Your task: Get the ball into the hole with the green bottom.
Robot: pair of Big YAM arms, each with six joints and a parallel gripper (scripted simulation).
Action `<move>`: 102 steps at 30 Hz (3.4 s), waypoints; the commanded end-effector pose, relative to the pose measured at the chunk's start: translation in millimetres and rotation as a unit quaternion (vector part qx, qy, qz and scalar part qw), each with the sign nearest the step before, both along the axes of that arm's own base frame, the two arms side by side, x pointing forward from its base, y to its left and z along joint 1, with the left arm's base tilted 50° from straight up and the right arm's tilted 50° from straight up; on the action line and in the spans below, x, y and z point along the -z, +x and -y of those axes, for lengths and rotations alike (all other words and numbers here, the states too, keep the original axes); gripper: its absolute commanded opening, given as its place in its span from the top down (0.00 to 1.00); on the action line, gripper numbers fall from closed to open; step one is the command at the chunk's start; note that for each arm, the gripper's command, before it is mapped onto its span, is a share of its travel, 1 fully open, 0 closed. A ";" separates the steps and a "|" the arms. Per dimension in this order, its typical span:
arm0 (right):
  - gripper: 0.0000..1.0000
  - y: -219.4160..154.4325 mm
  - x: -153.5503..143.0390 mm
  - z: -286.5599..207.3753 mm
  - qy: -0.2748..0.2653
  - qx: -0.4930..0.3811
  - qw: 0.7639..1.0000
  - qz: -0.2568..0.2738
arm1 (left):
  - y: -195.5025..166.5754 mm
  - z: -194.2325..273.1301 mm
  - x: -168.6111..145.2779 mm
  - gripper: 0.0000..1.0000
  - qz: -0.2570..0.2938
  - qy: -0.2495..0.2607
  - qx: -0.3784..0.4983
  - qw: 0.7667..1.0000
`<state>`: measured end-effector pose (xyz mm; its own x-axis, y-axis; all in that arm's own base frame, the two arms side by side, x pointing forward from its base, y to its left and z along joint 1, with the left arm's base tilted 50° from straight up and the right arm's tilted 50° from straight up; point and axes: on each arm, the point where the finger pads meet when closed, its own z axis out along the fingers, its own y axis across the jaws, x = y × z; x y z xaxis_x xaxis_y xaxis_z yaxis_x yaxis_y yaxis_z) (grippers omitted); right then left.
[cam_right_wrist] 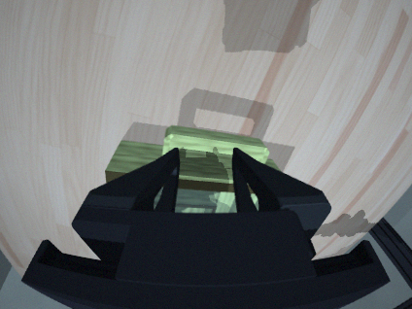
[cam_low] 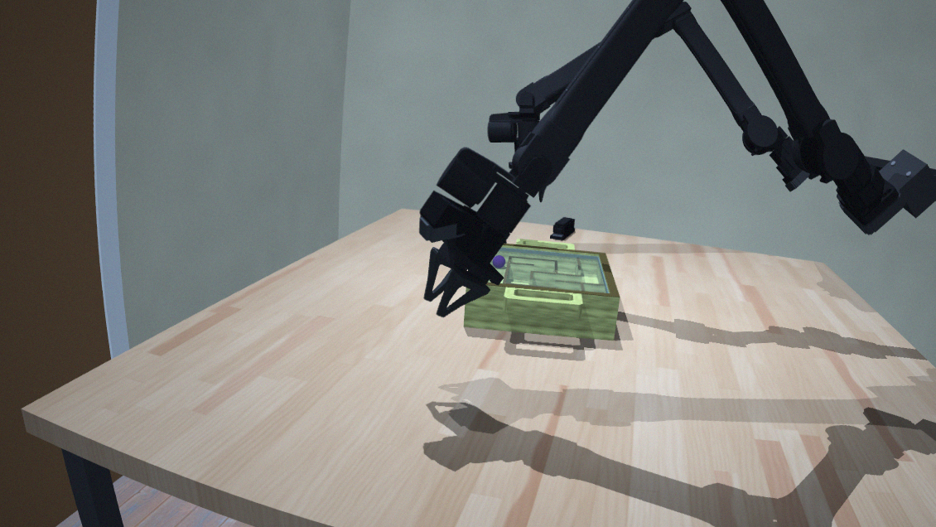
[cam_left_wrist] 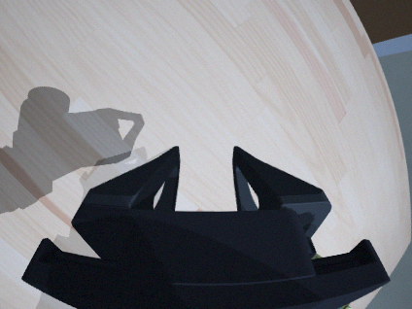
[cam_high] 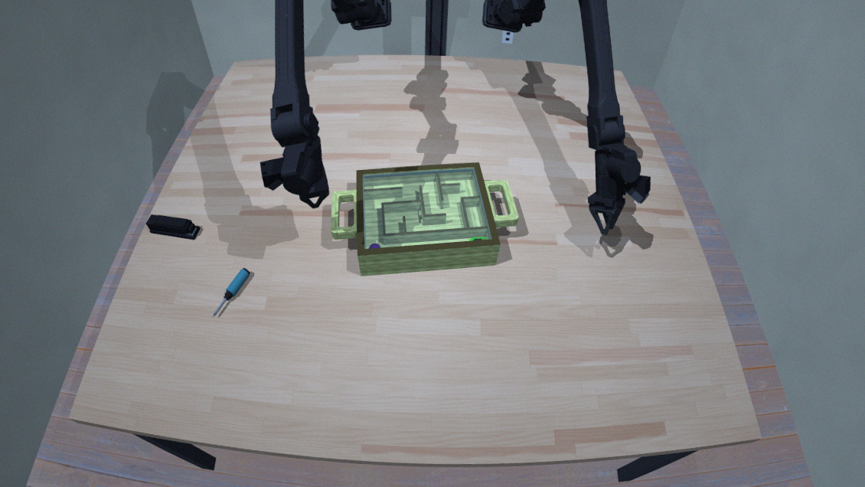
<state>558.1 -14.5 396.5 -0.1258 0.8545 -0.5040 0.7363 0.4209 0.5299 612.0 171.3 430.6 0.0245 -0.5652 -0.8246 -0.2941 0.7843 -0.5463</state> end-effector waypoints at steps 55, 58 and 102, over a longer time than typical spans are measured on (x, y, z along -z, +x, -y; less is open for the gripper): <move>0.59 7.4 11.6 -1.1 -0.276 -0.281 0.919 -0.008 | -27.0 131.6 72.9 0.59 -0.186 0.140 0.077 0.970; 0.59 7.7 14.8 -1.2 -0.292 -0.295 0.910 -0.010 | -29.2 141.1 76.9 0.59 -0.196 0.150 0.085 0.965; 0.59 10.8 41.7 -11.0 -0.471 -0.428 0.771 -0.024 | -57.5 206.5 117.5 0.59 -0.299 0.254 0.143 0.909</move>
